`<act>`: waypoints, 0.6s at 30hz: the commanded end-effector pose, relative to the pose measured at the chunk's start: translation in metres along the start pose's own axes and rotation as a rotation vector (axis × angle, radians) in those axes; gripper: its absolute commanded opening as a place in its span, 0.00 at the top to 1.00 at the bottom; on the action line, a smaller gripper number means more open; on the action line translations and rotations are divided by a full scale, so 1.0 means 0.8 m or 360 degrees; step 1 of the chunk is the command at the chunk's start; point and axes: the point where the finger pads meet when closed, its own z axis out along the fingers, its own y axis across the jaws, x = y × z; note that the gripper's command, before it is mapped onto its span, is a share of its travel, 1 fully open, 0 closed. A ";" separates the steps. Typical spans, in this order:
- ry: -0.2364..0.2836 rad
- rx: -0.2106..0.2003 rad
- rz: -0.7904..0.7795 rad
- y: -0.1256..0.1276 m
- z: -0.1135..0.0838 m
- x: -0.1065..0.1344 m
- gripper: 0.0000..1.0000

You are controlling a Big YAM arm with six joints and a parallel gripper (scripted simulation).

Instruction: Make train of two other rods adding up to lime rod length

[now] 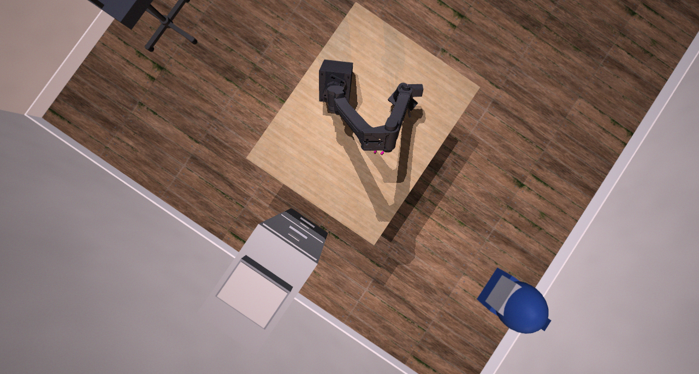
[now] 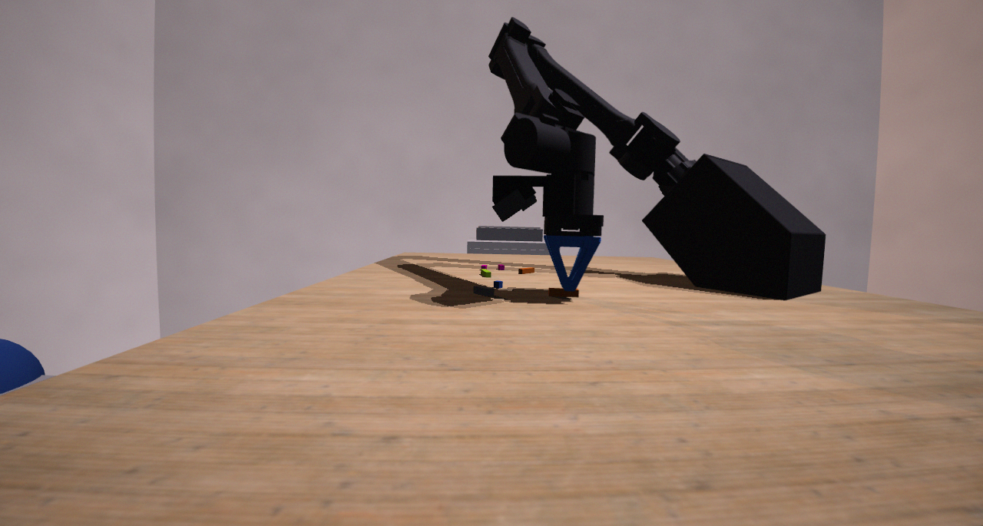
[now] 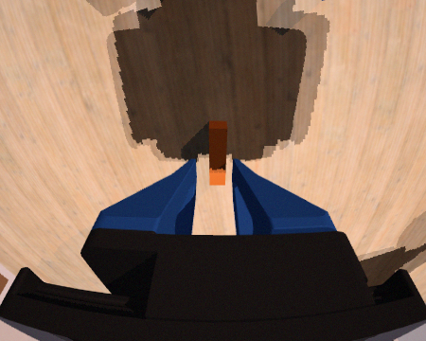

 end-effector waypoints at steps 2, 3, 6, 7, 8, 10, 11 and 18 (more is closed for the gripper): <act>-0.0010 -0.0004 0.0016 0.004 0.009 -0.011 0.77; -0.0009 -0.0003 0.0015 0.004 0.010 -0.010 0.77; -0.0015 -0.0008 0.0021 0.003 0.011 -0.012 0.77; -0.0015 -0.0008 0.0021 0.003 0.011 -0.012 0.77; -0.0015 -0.0008 0.0021 0.003 0.011 -0.012 0.77; -0.0018 -0.0011 0.0007 0.005 0.010 -0.009 0.77; -0.0012 -0.0005 0.0006 0.004 0.013 -0.008 0.77; -0.0010 -0.0004 0.0019 0.002 0.012 -0.010 0.77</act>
